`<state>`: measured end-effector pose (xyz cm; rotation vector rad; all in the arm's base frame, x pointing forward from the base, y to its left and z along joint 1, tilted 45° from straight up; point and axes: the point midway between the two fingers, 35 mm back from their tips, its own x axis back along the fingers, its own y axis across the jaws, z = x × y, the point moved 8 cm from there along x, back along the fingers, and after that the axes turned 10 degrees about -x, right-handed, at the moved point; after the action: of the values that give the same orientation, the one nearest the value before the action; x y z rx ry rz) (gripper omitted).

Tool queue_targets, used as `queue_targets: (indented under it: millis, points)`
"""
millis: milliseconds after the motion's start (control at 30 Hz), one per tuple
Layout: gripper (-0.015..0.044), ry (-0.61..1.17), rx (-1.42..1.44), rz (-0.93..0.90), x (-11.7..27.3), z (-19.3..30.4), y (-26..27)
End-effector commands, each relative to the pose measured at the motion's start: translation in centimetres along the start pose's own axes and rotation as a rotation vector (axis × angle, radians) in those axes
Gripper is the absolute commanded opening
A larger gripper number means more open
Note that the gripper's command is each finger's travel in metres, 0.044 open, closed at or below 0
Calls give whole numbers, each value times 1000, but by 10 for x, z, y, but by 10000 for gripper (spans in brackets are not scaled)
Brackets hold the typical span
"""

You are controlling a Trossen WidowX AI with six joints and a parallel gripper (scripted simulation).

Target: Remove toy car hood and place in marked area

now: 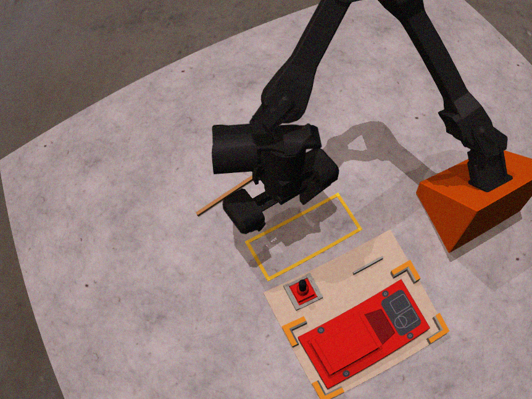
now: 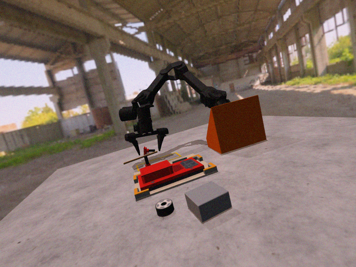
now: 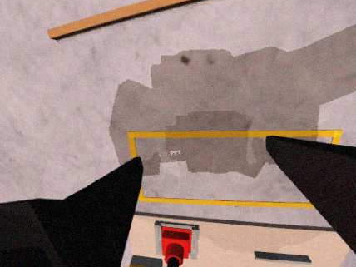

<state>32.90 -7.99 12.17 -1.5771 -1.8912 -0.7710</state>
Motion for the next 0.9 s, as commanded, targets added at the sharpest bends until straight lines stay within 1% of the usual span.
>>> queue_targets:
  millis: [0, 267, 400, 567, 633, 867]
  points:
    - [440, 62, 276, -4, 13, 56, 22]
    - [440, 106, 669, 8, 31, 135, 37]
    - [440, 101, 987, 47, 43, 190, 38]
    - [440, 70, 1381, 109, 57, 258, 26]
    - [440, 64, 1430, 118, 59, 265, 26]
    - [440, 63, 1434, 119, 59, 265, 26]
